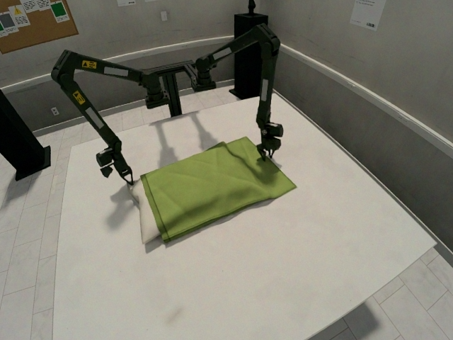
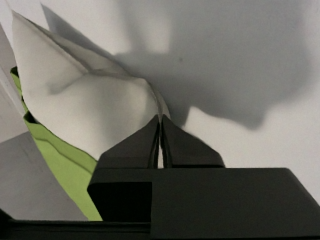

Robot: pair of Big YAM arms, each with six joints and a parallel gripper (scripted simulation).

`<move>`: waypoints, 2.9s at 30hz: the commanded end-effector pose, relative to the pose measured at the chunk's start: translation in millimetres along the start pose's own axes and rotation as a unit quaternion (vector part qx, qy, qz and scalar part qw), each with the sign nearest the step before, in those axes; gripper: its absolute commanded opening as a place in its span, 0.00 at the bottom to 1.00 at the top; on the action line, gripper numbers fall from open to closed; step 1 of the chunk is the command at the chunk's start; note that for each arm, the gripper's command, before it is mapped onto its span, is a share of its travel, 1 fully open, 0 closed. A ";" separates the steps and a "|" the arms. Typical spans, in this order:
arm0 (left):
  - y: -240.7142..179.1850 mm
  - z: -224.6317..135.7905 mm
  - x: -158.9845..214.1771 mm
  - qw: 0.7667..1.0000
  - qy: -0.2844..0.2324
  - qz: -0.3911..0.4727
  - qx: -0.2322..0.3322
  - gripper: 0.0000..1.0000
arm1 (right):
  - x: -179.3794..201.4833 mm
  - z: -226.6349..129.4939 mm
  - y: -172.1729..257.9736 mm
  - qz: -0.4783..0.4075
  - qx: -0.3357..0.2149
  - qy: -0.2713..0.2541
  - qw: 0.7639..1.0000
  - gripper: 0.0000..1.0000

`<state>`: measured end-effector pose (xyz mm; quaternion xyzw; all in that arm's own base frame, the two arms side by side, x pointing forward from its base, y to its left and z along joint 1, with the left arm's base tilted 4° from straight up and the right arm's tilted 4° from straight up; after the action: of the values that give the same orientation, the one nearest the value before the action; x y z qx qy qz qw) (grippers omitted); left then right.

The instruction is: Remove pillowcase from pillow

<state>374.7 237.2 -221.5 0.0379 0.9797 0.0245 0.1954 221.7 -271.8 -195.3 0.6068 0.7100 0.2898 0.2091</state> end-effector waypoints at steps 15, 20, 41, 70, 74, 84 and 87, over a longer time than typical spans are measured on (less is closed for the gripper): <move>-8.0 15.6 12.8 1.000 0.018 -0.006 0.014 0.34 | 16.3 4.3 -6.8 0.014 0.008 0.017 1.000 0.02; -8.0 15.6 12.7 1.000 0.018 -0.006 0.014 0.26 | 16.3 4.3 -6.8 0.014 0.008 0.017 1.000 0.02; -8.6 14.7 15.6 1.000 0.020 -0.008 0.015 0.05 | 16.3 4.3 -6.8 0.014 0.008 0.017 1.000 0.02; -8.7 14.7 15.7 1.000 0.020 -0.008 0.016 0.02 | 16.3 4.3 -6.8 0.014 0.008 0.017 1.000 0.02; -8.7 14.7 15.7 1.000 0.020 -0.008 0.016 0.02 | 16.3 4.3 -6.8 0.014 0.008 0.017 1.000 0.02; -15.5 10.2 23.0 0.999 0.028 -0.010 0.022 0.02 | 16.3 4.3 -6.8 0.014 0.008 0.017 1.000 0.02; -15.7 7.2 21.6 0.999 0.028 -0.010 0.022 0.02 | 16.3 4.3 -6.8 0.014 0.008 0.017 1.000 0.02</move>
<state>376.9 237.3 -221.0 0.0388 0.9793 0.0204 0.1978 221.7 -271.8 -195.3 0.6068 0.7100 0.2898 0.2091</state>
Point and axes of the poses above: on each arm, the point where the finger pads meet when closed, its own z axis out along the fingers, its own y axis across the jaws, x = y × z, the point moved 10 cm from there along -z, back along the fingers, and after that the axes turned 10 degrees about z, right-handed, at the moved point
